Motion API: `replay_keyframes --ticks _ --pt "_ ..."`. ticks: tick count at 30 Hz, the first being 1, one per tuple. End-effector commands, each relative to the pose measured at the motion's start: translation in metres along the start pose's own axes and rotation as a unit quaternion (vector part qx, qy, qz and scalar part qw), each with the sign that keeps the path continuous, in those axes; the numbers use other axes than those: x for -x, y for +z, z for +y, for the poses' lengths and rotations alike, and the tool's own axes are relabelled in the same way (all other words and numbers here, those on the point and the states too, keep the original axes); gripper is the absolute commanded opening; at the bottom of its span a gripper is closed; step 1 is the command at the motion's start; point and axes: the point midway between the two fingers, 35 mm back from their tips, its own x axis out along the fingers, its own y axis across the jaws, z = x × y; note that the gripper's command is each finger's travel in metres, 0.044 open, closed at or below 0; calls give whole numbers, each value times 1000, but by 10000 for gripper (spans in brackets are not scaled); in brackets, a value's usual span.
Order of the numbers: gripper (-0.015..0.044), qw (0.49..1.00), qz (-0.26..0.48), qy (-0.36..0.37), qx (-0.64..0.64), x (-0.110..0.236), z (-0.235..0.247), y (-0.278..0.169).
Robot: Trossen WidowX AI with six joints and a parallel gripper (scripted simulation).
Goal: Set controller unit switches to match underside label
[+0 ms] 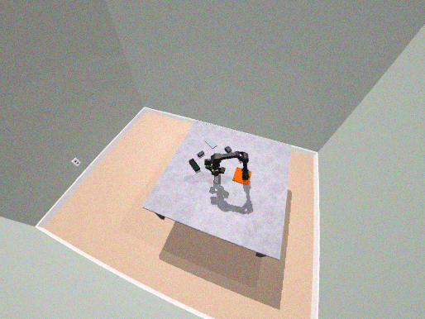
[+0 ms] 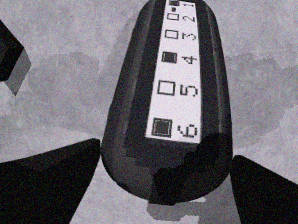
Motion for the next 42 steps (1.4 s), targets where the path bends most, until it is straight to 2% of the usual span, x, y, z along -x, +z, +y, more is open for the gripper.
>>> replay_keyframes --ticks 1,42 --pt "336 1000 -3 1 0 2 1 6" --pt "337 1000 -4 1 0 14 1 37"
